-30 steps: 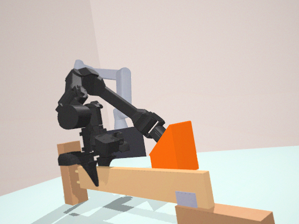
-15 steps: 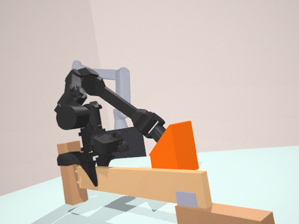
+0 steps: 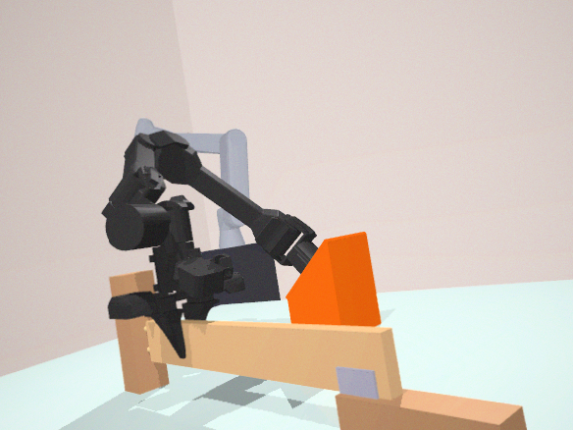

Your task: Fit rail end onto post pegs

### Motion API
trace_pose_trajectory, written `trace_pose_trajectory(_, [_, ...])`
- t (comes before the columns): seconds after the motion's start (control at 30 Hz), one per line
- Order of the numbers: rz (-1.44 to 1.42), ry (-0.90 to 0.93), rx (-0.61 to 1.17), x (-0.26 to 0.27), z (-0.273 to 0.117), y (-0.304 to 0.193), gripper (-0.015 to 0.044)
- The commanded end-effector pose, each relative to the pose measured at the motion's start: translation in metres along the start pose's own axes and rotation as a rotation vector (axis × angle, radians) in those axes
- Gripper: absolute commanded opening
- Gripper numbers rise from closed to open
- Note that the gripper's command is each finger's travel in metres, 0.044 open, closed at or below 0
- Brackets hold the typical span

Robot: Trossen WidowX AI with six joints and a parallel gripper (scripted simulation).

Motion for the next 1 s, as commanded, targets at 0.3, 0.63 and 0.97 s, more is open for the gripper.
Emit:
trace_pose_trajectory(0.3, [-0.004,-0.001,0.001,0.0007,-0.0011,-0.0047,0.0])
trace_pose_trajectory(0.63, [-0.004,-0.001,0.001,0.0011,-0.002,-0.0077,0.0])
trace_pose_trajectory(0.97, [-0.004,-0.001,0.001,0.0015,-0.0018,-0.0107,0.0])
Point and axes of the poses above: the point midway between the two fingers, 35 mm back from their tips, its own z axis out along the fingers, its own x axis across the jaws, y = z × x, the point moved 2 cm from there along -z, back along the fingers, and after that the axes turned 8 degrees about -z, right-handed, at the moved point
